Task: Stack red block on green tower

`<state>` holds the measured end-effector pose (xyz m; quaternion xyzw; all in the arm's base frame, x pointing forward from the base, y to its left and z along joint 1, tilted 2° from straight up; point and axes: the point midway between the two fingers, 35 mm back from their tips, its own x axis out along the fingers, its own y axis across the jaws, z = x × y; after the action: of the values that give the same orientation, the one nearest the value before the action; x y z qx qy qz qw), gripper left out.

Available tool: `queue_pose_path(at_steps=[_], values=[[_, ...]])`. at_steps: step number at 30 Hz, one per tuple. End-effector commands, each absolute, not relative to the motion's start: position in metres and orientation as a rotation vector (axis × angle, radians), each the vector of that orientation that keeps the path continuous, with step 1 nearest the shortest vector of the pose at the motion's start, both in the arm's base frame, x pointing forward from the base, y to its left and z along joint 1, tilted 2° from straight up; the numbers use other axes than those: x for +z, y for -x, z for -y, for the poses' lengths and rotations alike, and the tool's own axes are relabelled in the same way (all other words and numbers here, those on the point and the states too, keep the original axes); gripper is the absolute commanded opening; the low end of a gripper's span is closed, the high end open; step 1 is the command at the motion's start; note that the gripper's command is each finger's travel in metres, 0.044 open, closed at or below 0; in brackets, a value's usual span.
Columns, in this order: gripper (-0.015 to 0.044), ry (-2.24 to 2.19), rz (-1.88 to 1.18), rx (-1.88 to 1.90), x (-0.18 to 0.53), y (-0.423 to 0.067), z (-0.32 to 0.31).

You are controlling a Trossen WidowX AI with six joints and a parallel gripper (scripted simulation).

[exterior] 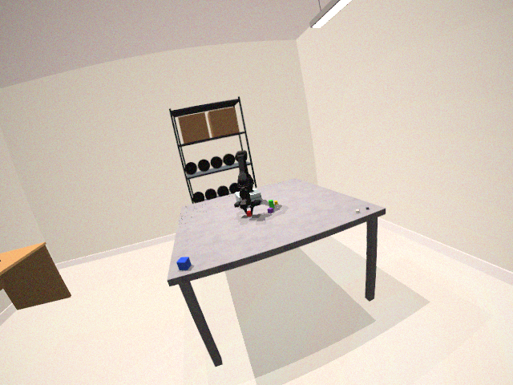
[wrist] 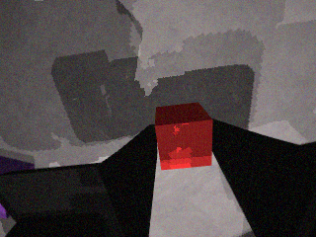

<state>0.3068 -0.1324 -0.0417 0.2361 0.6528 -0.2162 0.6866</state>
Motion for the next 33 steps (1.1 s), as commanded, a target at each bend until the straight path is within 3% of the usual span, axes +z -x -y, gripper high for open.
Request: queue_pose_path(at_steps=[1, 5, 9, 33], values=[[0.0112, -0.531, -1.464, -0.485, -0.043, -0.305, 0.132], [0.0085, -0.531, -1.464, -0.485, -0.043, -0.305, 0.132], [0.0, -0.533, -1.465, -0.485, -0.032, -0.306, 0.132], [0.0, -0.536, -1.467, -0.485, 0.075, -0.302, 0.135]])
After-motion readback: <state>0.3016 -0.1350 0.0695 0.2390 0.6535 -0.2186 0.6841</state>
